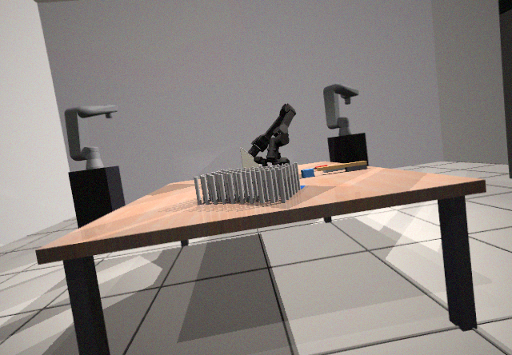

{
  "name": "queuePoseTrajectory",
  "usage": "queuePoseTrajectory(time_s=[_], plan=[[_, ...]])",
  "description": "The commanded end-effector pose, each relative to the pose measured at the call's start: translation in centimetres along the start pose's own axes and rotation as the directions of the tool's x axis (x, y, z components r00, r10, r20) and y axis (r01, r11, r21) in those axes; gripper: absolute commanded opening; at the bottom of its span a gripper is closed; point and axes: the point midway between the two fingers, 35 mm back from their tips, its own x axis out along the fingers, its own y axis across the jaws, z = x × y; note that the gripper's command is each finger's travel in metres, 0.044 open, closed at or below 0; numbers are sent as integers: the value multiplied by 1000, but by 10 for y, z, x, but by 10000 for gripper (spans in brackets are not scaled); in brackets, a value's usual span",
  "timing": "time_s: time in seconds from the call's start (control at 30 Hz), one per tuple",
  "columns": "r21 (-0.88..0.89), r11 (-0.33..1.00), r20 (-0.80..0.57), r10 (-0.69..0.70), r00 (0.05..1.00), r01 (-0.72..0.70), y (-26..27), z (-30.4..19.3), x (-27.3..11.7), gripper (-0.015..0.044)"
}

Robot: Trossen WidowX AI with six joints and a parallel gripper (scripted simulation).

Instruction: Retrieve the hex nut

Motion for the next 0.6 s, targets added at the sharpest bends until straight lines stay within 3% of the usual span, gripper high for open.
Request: queuePoseTrajectory(time_s=[0.0, 0.57], plan=[[-4, 1000, -7, -4, 1000, 4, -2, -4, 0, 0], [-5, 1000, -7, -5, 1000, 5, -2, -13, 5, 0]])
